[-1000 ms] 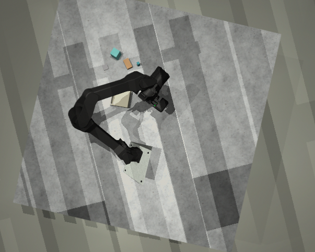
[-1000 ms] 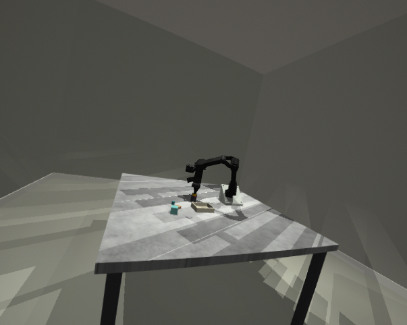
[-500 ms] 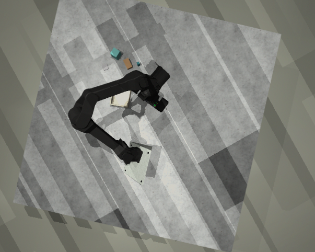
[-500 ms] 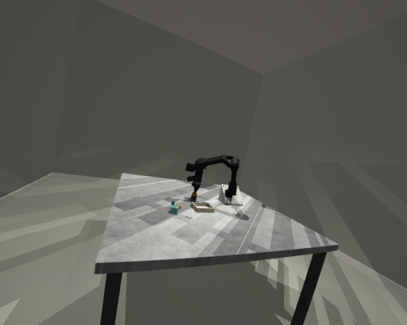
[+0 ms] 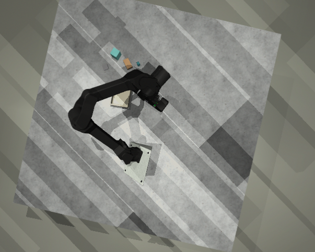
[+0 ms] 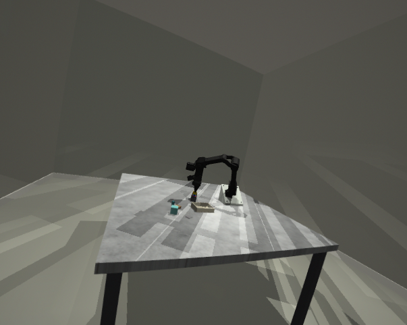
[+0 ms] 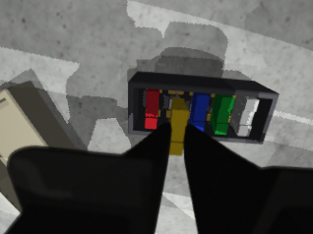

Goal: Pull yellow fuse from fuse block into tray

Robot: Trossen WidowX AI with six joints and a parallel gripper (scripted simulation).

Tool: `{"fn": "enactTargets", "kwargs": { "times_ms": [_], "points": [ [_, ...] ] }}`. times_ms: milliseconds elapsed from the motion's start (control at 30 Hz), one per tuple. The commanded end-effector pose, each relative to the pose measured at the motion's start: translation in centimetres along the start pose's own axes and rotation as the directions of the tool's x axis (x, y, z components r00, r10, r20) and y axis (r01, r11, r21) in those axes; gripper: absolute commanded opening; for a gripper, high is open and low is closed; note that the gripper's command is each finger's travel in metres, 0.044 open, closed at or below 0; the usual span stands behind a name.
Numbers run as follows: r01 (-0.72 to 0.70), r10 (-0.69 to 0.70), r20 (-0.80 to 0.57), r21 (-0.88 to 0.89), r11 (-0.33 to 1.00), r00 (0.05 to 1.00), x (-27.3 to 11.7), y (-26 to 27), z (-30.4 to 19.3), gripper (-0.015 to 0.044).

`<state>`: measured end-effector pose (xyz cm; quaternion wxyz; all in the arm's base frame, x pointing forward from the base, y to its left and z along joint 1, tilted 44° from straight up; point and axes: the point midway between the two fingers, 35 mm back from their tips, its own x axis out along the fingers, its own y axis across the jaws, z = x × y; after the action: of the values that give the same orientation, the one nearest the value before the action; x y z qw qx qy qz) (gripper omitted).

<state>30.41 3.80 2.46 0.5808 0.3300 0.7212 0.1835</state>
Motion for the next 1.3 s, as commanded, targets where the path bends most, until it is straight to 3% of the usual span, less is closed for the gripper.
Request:
{"fn": "enactTargets", "kwargs": {
  "times_ms": [0,900,1267],
  "points": [
    [0.005,-0.005,0.003,-0.005,1.0,1.0,-0.4,-0.1,0.1,0.0],
    [0.005,-0.005,0.004,-0.004,1.0,1.0,-2.9,0.0,0.0,0.0],
    [0.016,-0.016,0.01,-0.001,1.0,1.0,-2.9,7.7,-2.4,0.0]
  ]
}}
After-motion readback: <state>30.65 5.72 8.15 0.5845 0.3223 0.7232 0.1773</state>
